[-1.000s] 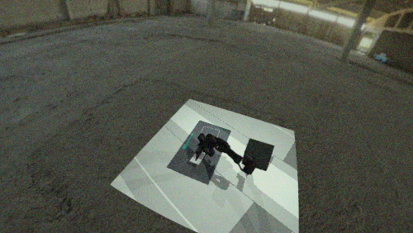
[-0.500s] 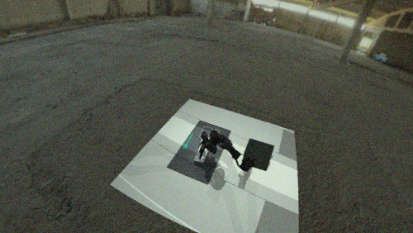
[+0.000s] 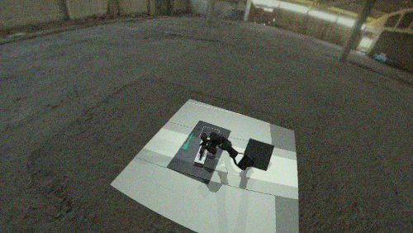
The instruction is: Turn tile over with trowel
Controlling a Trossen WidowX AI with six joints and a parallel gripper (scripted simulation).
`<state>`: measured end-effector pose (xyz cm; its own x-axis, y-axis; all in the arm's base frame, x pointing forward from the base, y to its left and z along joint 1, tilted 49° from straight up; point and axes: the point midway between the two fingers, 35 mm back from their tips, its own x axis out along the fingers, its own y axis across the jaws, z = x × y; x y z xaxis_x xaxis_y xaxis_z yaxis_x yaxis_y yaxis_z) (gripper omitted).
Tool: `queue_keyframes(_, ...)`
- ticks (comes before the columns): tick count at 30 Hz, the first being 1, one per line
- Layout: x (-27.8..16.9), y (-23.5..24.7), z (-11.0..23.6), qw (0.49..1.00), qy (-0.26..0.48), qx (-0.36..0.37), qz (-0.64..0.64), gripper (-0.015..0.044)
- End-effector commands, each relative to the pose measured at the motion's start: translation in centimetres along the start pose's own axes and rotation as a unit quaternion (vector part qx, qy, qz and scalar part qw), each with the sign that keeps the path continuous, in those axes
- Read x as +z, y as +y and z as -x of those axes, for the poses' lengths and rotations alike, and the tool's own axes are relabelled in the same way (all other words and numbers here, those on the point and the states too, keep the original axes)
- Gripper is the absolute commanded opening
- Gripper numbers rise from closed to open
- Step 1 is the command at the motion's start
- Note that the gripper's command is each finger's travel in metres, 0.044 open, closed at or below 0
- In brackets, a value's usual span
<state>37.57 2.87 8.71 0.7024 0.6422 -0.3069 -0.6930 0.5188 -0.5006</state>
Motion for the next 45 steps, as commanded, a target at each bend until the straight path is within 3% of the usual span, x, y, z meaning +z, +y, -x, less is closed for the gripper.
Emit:
queue_keyframes(1,-0.4,0.2,-0.3,1.000,0.003,-0.005,-0.003,0.0000)
queue_keyframes(45,-5.6,0.9,-0.7,1.000,0.003,-0.005,-0.002,0.0000)
